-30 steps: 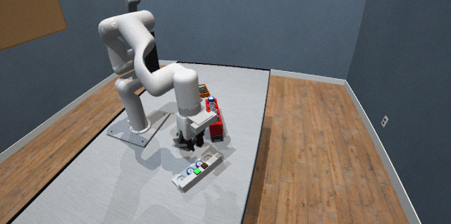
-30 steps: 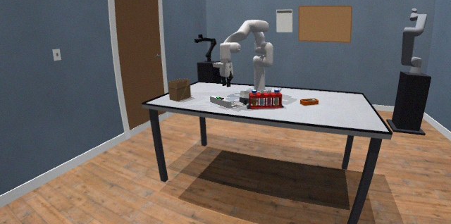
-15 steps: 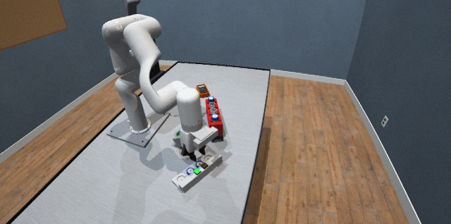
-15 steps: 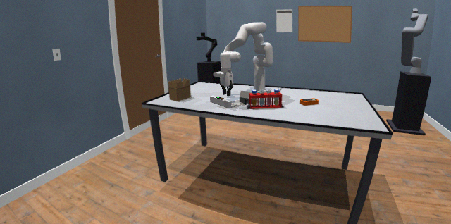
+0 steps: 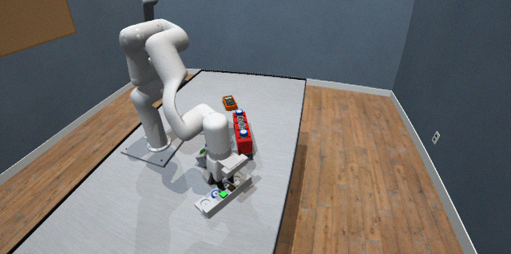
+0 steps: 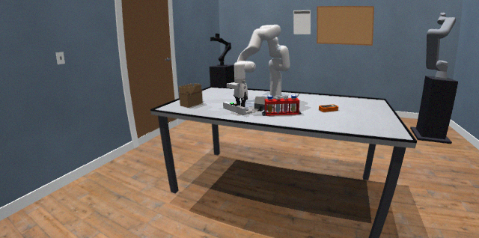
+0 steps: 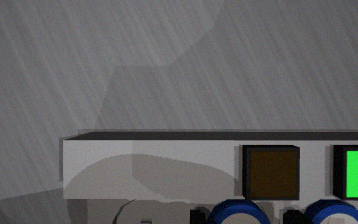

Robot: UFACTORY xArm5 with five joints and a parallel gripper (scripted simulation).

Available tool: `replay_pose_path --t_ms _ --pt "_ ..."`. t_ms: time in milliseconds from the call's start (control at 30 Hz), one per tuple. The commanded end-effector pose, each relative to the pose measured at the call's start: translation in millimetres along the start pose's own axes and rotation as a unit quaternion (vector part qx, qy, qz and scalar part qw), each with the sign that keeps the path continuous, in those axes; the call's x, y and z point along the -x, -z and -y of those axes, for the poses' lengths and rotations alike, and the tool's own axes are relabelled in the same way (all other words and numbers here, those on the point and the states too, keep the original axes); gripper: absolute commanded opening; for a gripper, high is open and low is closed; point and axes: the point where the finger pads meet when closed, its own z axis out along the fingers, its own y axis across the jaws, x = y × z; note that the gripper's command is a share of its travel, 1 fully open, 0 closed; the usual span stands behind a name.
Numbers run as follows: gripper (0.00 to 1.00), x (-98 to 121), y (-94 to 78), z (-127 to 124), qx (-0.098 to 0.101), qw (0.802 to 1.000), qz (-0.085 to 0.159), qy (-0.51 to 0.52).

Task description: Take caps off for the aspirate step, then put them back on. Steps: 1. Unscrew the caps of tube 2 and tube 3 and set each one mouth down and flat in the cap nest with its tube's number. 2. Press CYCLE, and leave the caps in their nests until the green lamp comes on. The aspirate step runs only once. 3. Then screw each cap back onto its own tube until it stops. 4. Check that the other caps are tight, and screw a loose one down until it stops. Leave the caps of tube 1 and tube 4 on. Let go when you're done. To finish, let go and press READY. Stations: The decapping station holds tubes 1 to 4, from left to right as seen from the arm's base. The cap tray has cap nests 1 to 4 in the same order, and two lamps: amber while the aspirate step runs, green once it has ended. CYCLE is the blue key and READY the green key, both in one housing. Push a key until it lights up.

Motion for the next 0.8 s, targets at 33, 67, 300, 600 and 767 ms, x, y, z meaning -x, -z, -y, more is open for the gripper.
replay_pose_path --t_ms 33,67,300,600,767 --pt "0.46 -1.1 0.1 0.2 0.000 1.000 -0.001 0.000" --pt "0.46 -1.1 -0.3 0.2 0.000 1.000 -0.001 0.000" --pt "0.46 -0.5 -3.8 0.1 0.000 1.000 -0.001 0.000" --pt "0.46 -0.3 -7.3 0.1 0.000 1.000 -0.001 0.000" --pt "0.46 -0.3 -9.3 0.1 0.000 1.000 -0.001 0.000"
